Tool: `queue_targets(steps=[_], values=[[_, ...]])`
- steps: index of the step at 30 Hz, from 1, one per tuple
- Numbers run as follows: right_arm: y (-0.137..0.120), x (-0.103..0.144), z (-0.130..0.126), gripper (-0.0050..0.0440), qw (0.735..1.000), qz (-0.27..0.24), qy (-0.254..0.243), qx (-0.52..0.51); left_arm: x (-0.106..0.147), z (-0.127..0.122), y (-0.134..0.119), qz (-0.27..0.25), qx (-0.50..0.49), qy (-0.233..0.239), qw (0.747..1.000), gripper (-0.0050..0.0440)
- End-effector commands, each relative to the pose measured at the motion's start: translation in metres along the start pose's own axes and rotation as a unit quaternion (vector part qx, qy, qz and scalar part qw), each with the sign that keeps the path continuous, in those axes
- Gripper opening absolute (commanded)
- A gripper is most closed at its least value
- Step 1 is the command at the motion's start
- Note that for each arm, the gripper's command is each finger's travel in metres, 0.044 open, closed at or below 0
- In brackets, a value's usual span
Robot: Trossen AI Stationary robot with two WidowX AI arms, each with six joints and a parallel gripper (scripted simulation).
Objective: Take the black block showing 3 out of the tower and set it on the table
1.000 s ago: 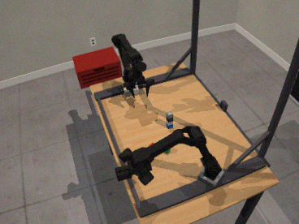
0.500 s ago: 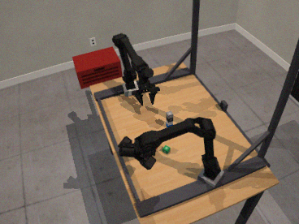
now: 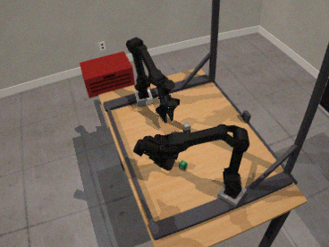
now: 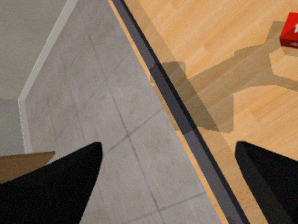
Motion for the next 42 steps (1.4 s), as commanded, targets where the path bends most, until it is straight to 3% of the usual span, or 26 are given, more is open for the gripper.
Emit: queue_targets(steps=[1,8,9,10,23,25,40,42], values=[[0.01,-0.009,-0.001,0.04,0.996,0.008,-0.035,-0.077,0.012,0.007,0.024,0.013,0.03,0.051,0.998,0.04],[0.019,-0.017,0.002,0.04,0.986,0.002,-0.059,-0.155,0.016,0.008,0.043,0.007,0.072,0.085,0.994,0.04],[0.021,-0.017,-0.004,0.04,0.981,-0.004,-0.081,-0.178,0.017,0.008,0.047,0.005,0.081,0.092,0.992,0.04],[0.025,-0.021,0.006,0.04,0.976,-0.004,-0.072,-0.208,0.02,0.009,0.057,-0.002,0.102,0.109,0.989,0.04],[0.045,-0.028,0.017,0.04,0.909,-0.041,-0.123,-0.397,0.038,0.005,0.103,-0.062,0.219,0.191,0.955,0.04],[0.045,-0.028,0.017,0.04,0.909,-0.041,-0.123,-0.397,0.038,0.005,0.103,-0.062,0.219,0.191,0.955,0.04],[0.061,-0.024,0.035,0.04,0.775,-0.11,-0.157,-0.602,0.069,-0.008,0.151,-0.191,0.367,0.254,0.874,0.04],[0.061,-0.024,0.035,0.04,0.775,-0.11,-0.157,-0.602,0.069,-0.008,0.151,-0.191,0.367,0.254,0.874,0.04]])
Point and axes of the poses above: on each arm, the point midway between the two fingers, 35 mm back from their tips, its own x axis back along the fingers, its own z axis across the jaws, y = z × x, the point moved 4 cm from there along x, back along the fingers, and after that the axes turned 1 degree about -x, right-handed, at the moved point
